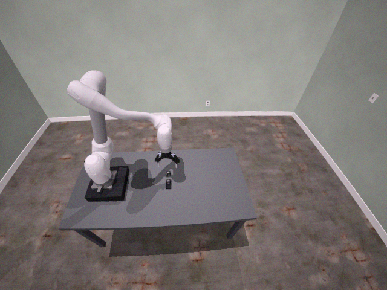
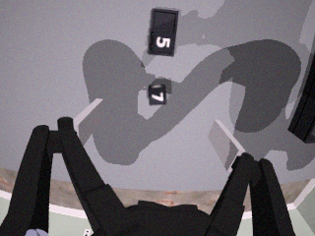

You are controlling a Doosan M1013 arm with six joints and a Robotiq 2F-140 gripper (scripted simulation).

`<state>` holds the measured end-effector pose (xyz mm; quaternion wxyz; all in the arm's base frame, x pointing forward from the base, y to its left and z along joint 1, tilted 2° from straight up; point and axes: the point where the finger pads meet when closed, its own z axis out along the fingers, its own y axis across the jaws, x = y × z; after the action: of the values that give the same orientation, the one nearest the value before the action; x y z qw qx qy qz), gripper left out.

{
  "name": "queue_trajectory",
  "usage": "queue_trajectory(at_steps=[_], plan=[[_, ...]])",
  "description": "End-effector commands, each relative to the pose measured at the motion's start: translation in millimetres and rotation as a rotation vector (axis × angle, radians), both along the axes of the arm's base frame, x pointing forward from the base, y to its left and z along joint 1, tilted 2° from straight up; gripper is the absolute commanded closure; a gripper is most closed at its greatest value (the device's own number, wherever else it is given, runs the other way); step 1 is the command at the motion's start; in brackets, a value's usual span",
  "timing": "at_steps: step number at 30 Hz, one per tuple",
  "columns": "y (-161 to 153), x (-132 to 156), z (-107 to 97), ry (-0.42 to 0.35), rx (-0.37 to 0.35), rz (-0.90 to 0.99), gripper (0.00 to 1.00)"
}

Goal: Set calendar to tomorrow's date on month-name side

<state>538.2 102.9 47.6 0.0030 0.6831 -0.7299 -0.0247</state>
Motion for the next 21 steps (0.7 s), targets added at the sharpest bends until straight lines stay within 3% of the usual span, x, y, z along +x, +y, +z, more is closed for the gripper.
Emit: queue_trajectory(at_steps=[1,16,19,21], plan=[[0.0,0.0,-0.4,0.002,-0.014,-0.091,0.00],[-0.3,0.0,-3.8,0.019,-0.038,-0.734,0.00],[-0.3,0.0,-3.9,0.019,-0.038,-0.736,0.00],[-0.4,0.0,-4.7,0.023,-0.044,-0.896,0.00]])
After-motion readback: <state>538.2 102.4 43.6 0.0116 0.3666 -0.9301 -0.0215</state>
